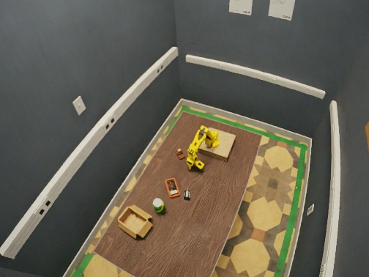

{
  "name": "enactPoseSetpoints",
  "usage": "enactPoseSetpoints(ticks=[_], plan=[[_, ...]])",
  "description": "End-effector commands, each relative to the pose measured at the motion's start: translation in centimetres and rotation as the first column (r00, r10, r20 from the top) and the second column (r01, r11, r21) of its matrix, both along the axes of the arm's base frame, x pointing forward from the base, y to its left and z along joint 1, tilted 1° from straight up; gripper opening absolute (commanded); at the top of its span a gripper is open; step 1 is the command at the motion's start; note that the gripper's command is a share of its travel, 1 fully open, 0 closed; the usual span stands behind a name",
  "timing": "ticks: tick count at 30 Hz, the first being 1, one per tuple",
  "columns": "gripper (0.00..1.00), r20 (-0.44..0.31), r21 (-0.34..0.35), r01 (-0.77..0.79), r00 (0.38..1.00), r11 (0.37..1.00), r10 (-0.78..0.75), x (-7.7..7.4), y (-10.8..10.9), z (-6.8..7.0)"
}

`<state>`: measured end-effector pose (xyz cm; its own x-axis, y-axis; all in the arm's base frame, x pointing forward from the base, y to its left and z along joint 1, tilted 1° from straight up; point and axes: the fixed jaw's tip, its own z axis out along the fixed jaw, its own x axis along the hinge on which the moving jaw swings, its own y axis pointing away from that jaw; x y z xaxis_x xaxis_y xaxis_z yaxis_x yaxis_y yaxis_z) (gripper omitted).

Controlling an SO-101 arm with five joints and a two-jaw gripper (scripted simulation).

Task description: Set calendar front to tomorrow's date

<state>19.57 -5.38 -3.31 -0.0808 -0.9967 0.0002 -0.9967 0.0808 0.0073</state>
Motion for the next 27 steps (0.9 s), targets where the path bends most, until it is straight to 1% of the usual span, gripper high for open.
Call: enactPoseSetpoints(ticks=[1, 10, 27], plan=[[0.18, -0.025, 0.008, 0.003, 1.000, 1.000, -0.003, -0.54, 0.26, -0.44], [0.20, -0.025, 0.008, 0.003, 1.000, 1.000, -0.003, -0.54, 0.26, -0.44], [0.34, -0.025, 0.008, 0.003, 1.000, 1.000, -0.003, -0.54, 0.26, -0.44]])
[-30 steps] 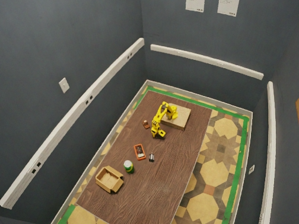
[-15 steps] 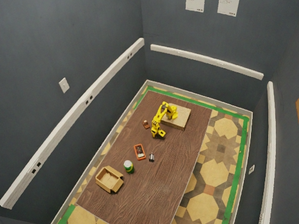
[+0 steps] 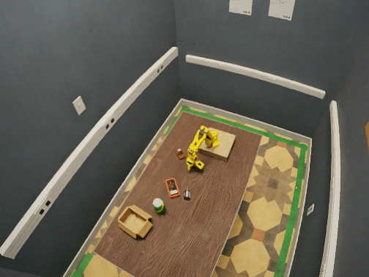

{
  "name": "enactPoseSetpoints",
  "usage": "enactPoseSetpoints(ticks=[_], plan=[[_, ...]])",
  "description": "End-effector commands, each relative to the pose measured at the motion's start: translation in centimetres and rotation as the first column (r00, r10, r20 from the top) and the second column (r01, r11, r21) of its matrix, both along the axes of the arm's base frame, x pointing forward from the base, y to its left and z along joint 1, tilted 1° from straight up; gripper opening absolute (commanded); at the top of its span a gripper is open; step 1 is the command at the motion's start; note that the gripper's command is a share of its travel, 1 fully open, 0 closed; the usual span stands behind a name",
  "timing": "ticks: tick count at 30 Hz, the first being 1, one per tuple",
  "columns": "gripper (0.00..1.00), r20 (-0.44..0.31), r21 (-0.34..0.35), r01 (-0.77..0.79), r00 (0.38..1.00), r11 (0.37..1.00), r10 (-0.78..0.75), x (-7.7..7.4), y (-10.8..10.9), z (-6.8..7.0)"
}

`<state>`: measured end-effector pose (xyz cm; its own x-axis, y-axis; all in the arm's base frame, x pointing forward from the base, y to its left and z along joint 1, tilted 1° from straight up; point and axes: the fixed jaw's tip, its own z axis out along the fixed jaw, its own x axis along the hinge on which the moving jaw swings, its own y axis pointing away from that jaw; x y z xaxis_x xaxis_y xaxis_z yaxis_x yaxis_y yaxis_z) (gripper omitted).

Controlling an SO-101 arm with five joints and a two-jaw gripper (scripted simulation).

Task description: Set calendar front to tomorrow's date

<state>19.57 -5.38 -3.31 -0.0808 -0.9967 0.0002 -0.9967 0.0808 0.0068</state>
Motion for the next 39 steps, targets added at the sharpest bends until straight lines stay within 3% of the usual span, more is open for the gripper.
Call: enactPoseSetpoints(ticks=[1, 16, 34, 39], plan=[[0.34, -0.026, 0.008, 0.003, 1.000, 1.000, -0.003, -0.5, 0.3, -0.4], [0.36, -0.026, 0.008, 0.003, 1.000, 1.000, -0.003, -0.5, 0.2, -0.1], [0.36, -0.026, 0.008, 0.003, 1.000, 1.000, -0.003, -0.2, 0.2, 4.8], [0.36, -0.026, 0.008, 0.003, 1.000, 1.000, -0.003, -0.3, 0.2, 5.5]])
